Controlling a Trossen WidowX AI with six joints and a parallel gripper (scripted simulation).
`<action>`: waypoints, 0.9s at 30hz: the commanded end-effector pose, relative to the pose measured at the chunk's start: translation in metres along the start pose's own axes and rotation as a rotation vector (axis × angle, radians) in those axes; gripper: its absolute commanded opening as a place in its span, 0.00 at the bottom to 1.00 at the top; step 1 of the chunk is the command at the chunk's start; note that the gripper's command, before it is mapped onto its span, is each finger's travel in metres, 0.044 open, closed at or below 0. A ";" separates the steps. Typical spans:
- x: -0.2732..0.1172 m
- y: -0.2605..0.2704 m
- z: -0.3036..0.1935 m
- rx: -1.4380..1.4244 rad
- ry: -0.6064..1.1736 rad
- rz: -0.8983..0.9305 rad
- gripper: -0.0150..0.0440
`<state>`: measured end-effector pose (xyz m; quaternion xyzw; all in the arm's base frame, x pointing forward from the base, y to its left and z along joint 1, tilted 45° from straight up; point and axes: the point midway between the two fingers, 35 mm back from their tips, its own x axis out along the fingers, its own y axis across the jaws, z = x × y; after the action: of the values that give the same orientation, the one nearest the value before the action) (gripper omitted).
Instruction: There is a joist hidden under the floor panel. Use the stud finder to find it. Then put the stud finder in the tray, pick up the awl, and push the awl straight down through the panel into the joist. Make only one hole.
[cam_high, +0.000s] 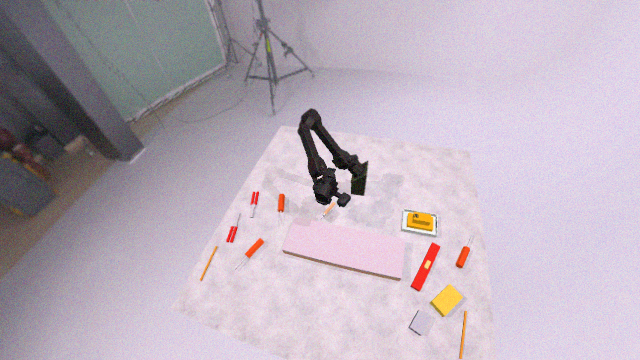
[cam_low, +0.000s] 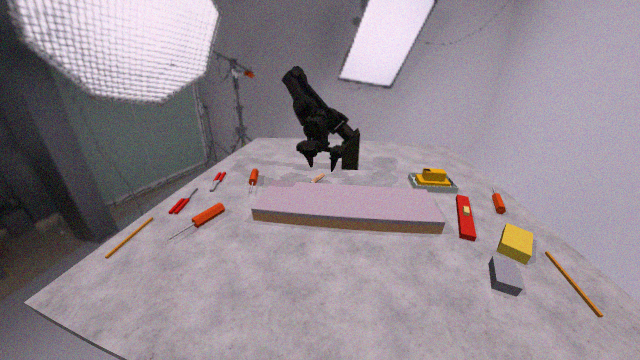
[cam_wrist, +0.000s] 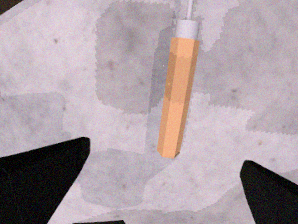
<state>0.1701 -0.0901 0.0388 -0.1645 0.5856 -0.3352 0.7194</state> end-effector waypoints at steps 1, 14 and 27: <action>0.008 0.000 -0.002 -0.008 0.009 -0.003 1.00; 0.029 -0.001 -0.001 -0.008 0.007 -0.007 1.00; 0.035 -0.002 -0.002 -0.008 0.006 -0.010 0.78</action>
<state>0.1718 -0.1154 0.0158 -0.1697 0.5860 -0.3392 0.7160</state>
